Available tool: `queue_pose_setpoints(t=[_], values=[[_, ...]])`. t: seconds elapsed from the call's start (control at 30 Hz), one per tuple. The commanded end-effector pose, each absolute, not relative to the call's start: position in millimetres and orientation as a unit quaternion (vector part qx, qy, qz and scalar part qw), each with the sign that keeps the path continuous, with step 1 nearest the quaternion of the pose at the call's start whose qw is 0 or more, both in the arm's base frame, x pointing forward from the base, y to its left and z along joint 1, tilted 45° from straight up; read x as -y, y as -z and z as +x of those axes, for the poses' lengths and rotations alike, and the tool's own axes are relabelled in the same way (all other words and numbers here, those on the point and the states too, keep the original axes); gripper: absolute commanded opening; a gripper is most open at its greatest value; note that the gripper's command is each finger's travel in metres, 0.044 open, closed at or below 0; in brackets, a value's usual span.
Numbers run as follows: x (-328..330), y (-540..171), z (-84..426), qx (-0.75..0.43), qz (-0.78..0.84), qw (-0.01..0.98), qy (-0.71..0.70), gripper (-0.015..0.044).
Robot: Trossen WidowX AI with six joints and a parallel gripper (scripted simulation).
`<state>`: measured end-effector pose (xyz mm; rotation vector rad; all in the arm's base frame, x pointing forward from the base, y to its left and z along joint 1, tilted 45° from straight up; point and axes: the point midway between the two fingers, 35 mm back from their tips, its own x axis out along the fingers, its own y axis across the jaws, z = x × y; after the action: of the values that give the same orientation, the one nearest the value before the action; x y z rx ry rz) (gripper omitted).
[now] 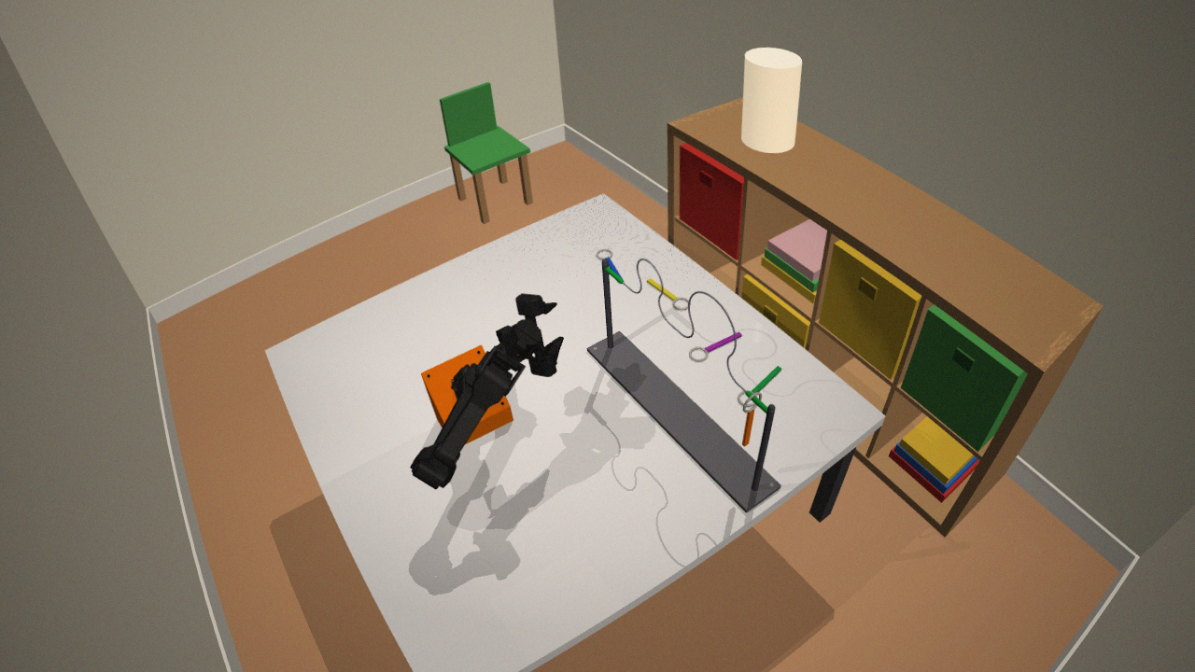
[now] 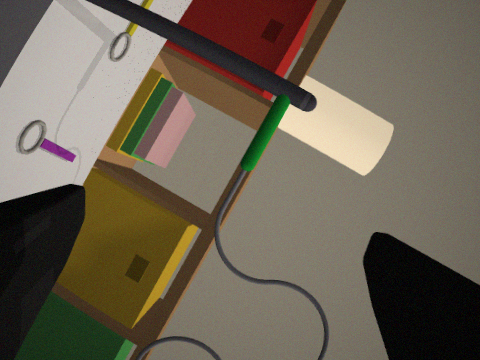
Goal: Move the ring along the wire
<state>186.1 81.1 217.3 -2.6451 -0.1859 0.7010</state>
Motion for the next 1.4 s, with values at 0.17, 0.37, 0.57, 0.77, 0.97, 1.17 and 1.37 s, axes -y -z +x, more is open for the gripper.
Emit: queue_pose_setpoints(t=[0.17, 0.37, 0.57, 0.77, 0.97, 1.17, 1.37], values=[[-84.1, -240.6, 207.4, 0.047, -0.922, 0.291, -0.252, 0.0243], [-81.6, -271.2, 241.9, 0.025, -0.88, 0.407, -0.243, 0.016], [-68.9, -300.3, 281.2, 0.01, -0.828, 0.513, -0.225, 0.016], [-43.6, -326.8, 321.7, 0.001, -0.769, 0.607, -0.202, 0.016], [-4.9, -349.1, 359.2, -0.001, -0.706, 0.687, -0.175, 0.016], [46.9, -366.6, 389.3, 0.002, -0.641, 0.753, -0.149, 0.016], [110.0, -378.2, 407.9, 0.009, -0.576, 0.808, -0.124, 0.016]])
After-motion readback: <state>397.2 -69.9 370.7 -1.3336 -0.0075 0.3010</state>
